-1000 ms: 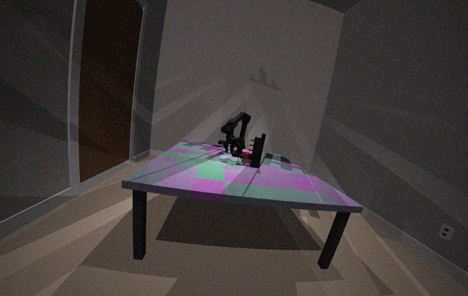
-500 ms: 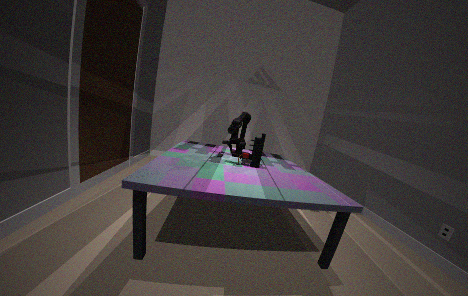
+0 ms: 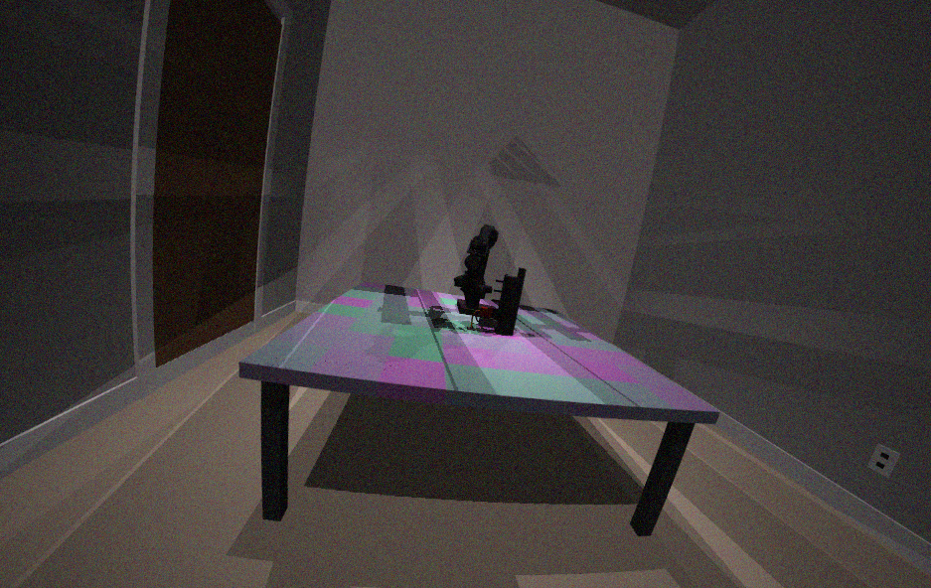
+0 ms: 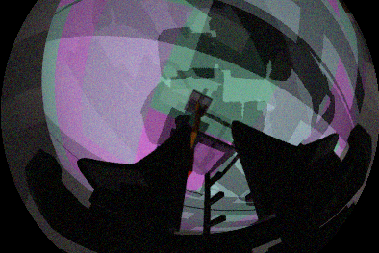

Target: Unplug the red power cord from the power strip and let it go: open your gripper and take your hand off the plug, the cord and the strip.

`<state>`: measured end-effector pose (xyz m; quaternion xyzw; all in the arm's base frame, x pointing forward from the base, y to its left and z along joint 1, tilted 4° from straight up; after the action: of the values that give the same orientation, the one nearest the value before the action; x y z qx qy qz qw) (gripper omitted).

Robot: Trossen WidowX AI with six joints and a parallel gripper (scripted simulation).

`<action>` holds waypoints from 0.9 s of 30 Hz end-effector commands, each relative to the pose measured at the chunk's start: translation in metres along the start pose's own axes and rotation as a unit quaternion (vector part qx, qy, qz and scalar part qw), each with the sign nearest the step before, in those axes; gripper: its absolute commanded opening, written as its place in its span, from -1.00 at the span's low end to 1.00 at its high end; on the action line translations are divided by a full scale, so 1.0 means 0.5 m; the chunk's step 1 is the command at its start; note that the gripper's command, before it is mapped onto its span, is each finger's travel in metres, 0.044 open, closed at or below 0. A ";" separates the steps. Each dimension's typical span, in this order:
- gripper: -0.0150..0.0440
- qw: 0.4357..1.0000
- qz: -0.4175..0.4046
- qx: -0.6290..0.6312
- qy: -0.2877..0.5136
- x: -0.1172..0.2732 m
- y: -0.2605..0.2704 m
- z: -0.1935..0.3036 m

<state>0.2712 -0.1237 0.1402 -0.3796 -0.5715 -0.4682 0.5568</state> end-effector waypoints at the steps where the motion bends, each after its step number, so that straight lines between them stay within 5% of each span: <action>1: 0.05 0.965 0.028 -0.259 -0.015 0.011 0.036 0.032; 27: 0.05 0.965 0.028 -0.259 -0.015 0.010 0.051 0.058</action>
<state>0.2868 -0.0937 0.1494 -0.5308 -0.4303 -0.5788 0.4449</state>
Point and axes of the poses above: the point midway between the two fingers, 35 mm back from their tips, its own x axis back along the fingers, its own y axis across the jaws, z = x × y, the point moved 4 cm from there along x, back along the fingers, and after that the axes turned 2 degrees about -x, right-handed, at the moved point
